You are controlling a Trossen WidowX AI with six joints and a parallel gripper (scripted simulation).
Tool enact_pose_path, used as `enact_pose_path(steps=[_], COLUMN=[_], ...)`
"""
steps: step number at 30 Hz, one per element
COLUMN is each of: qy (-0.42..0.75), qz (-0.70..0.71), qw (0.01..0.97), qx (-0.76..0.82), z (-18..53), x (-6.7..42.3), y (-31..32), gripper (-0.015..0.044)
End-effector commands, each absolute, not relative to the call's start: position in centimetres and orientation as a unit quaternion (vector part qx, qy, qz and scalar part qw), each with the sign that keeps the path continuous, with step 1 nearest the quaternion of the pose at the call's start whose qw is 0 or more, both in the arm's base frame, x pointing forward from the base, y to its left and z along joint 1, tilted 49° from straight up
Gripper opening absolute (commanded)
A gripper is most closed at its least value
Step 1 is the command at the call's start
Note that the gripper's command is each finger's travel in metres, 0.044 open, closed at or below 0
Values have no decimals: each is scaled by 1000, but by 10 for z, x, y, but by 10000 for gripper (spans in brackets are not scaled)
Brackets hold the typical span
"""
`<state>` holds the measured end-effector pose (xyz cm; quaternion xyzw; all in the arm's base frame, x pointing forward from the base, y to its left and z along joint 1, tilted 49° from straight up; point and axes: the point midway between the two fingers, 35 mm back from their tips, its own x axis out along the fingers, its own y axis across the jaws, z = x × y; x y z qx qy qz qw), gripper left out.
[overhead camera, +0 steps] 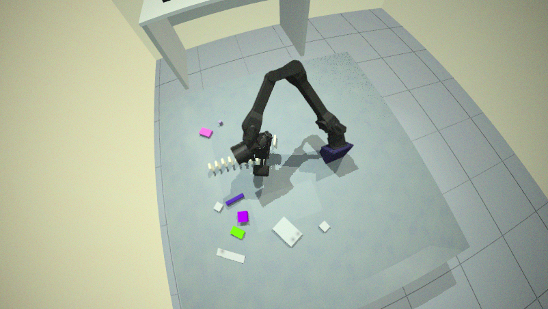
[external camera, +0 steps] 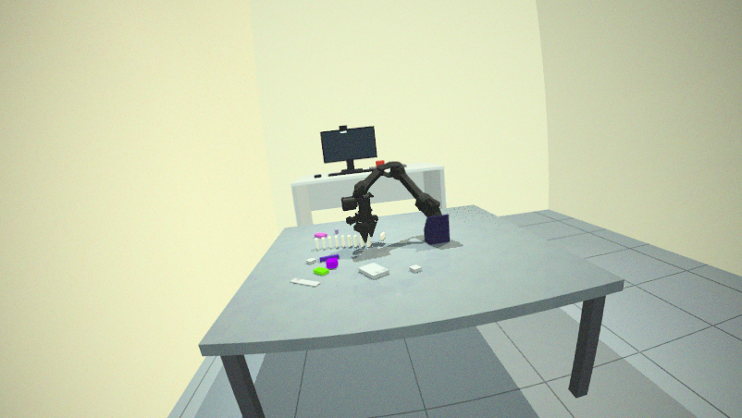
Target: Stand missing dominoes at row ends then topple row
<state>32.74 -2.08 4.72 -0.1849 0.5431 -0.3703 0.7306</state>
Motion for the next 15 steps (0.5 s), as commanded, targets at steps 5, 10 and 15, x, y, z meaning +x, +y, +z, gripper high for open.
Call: enact_pose_path(steps=[5, 10, 15], qy=[546, 545, 545], qz=[-365, -369, -369], qw=[732, 730, 730], qx=[-182, -184, -184], z=[91, 130, 131], x=[325, 310, 310], y=[36, 75, 76], gripper=[440, 440, 440])
